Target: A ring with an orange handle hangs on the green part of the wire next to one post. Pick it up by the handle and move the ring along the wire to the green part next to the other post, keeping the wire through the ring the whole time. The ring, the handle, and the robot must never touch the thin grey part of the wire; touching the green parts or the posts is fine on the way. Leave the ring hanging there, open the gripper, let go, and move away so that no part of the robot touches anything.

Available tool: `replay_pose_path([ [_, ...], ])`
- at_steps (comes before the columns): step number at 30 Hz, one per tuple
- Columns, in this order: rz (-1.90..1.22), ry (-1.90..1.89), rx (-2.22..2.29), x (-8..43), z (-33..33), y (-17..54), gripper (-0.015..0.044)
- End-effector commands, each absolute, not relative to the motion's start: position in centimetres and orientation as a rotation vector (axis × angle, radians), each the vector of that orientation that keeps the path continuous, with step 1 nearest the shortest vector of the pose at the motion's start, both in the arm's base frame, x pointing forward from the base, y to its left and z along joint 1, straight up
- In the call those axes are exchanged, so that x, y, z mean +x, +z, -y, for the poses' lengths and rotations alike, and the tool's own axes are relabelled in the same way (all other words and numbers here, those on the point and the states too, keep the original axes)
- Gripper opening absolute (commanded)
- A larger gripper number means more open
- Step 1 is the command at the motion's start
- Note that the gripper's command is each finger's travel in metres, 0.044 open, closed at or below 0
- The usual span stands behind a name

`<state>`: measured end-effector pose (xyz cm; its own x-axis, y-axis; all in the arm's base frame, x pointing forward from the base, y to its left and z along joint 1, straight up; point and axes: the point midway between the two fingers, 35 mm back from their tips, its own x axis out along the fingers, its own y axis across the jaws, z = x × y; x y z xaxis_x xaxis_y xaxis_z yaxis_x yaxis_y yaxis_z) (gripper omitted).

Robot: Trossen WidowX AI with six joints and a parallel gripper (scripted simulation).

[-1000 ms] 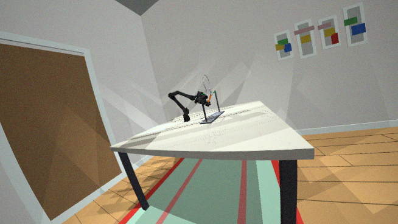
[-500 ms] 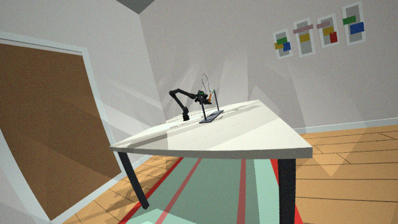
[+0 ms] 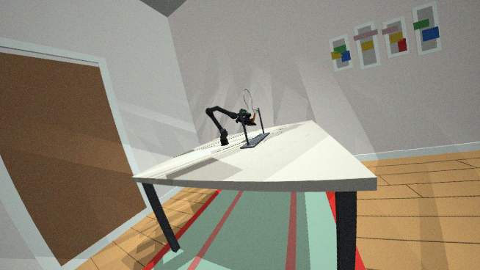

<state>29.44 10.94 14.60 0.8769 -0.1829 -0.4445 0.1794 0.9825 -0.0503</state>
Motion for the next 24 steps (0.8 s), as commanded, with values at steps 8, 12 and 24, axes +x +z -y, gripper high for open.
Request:
replay_pose_path([
  [8,-0.456,-0.192,0.009,29.6,-12.2,14.9,-0.015],
  [12,-0.456,-0.192,0.009,29.7,-12.6,14.9,-0.015],
  [24,-0.454,-0.194,0.01,29.8,-13.8,14.9,-0.015],
])
